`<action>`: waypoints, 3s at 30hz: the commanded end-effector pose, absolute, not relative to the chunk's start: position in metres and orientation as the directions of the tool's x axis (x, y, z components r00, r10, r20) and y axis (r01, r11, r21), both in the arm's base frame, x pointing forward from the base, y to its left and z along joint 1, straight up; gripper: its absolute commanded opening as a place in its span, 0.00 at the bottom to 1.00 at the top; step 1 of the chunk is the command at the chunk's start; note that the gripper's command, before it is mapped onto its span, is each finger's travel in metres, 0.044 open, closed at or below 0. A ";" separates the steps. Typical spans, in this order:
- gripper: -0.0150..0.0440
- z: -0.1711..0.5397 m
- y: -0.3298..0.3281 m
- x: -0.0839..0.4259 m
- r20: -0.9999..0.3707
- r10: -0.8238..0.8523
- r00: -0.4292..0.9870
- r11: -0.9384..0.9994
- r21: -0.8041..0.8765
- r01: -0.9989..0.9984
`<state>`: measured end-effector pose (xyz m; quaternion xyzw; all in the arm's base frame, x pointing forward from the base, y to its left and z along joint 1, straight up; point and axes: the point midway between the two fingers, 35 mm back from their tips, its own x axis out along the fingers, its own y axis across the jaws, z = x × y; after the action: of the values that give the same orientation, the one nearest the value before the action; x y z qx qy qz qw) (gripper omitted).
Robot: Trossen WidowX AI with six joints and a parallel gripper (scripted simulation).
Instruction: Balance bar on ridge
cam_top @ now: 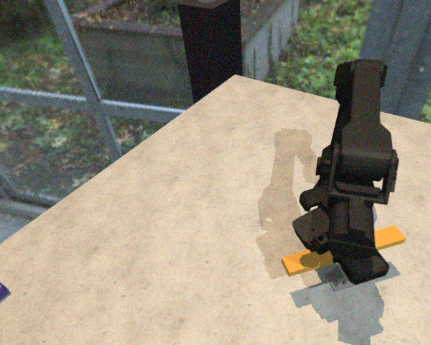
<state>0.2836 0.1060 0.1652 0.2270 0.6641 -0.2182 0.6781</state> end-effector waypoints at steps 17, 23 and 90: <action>0.25 0.146 0.121 0.274 -1.000 0.012 0.027 0.790 0.026 0.612; 0.25 0.137 0.120 0.274 -1.000 0.012 0.027 0.790 0.026 0.612; 0.25 0.120 0.119 0.274 -1.000 0.012 0.027 0.790 0.026 0.612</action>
<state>0.2737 0.1187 0.1208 0.2349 0.6603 -0.2229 0.6776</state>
